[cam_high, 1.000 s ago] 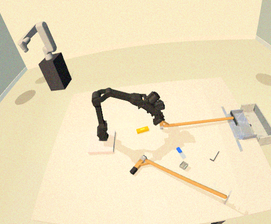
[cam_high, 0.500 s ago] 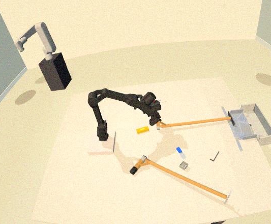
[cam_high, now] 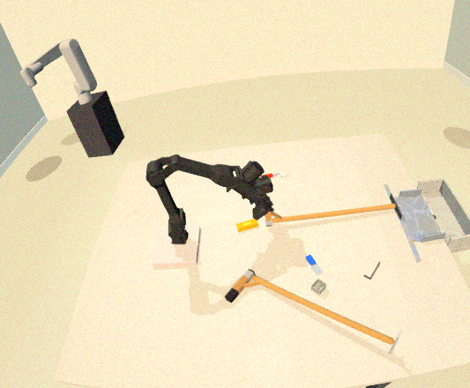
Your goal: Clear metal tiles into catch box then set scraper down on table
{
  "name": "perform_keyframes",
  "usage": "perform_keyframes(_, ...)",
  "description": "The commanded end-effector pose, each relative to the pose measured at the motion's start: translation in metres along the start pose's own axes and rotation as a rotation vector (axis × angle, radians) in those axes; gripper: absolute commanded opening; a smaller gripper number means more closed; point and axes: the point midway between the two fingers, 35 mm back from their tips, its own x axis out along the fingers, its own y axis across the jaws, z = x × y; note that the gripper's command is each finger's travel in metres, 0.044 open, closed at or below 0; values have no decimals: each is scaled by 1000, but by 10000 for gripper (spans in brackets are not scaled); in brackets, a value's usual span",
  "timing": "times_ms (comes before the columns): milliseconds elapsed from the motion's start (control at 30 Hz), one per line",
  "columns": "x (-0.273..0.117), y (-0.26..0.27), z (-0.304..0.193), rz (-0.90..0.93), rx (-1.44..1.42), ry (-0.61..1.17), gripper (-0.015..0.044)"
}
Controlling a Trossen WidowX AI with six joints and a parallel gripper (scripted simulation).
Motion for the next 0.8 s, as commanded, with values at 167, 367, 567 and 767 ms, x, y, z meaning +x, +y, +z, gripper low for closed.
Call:
perform_keyframes(167, -8, -1, -12, -2, 6, -9, 0)
perform_keyframes(367, -12, -2, -20, -2, 6, -10, 0)
perform_keyframes(567, -15, -3, -29, -2, 5, -10, 0)
perform_keyframes(767, -18, -5, -37, -2, 5, -10, 0)
